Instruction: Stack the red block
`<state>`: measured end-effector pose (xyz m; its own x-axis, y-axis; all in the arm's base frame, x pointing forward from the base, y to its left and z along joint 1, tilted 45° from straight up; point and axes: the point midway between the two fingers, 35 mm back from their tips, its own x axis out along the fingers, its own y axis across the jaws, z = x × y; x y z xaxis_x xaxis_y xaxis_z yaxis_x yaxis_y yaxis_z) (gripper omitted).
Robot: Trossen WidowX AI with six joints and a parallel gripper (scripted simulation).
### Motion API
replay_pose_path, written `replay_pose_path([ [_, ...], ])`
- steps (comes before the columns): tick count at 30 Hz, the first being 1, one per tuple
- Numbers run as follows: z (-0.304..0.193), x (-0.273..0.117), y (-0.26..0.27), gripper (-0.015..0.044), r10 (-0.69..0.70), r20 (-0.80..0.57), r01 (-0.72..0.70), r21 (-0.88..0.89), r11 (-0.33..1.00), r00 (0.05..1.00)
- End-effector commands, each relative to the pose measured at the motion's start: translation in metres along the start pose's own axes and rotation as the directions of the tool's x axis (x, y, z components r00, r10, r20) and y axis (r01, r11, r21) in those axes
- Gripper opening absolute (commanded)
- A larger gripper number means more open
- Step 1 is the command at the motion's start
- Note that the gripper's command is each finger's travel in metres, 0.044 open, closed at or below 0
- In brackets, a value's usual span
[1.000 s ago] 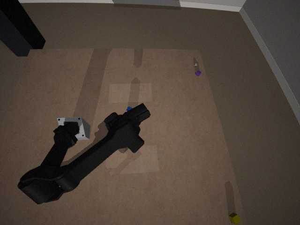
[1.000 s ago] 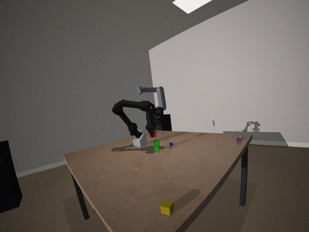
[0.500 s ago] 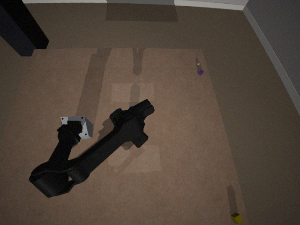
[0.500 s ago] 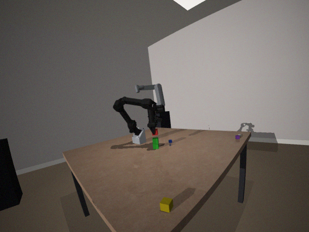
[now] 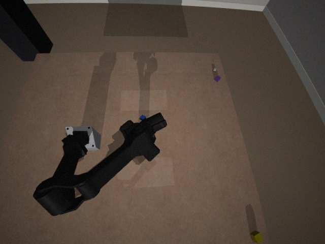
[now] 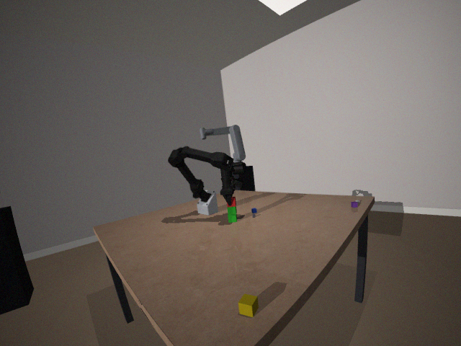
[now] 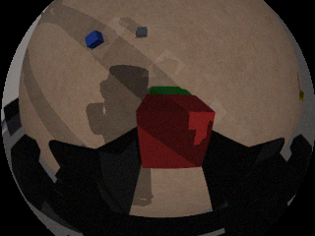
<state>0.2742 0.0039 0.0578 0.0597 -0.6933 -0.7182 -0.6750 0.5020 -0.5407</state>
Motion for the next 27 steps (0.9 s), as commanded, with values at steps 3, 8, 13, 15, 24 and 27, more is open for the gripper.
replay_pose_path([
  [3,-0.0006,0.0013,0.0001,0.0000,-0.003,-0.001,0.003,-0.004,1.000,1.000],
  [8,-0.0006,0.0013,0.0001,0.0000,-0.003,-0.001,0.003,-0.004,1.000,1.000],
  [13,-0.0006,0.0016,0.0001,0.0000,-0.003,-0.001,0.003,-0.004,1.000,1.000],
  [15,-0.0006,0.0016,0.0001,0.0000,-0.003,-0.001,0.003,-0.004,1.000,1.000],
  [24,-0.0005,0.0015,0.0007,0.0105,0.000,-0.001,0.000,-0.002,1.000,1.000],
  [27,-0.0005,0.0015,0.0007,0.0184,0.000,-0.001,0.000,-0.002,1.000,1.000],
])
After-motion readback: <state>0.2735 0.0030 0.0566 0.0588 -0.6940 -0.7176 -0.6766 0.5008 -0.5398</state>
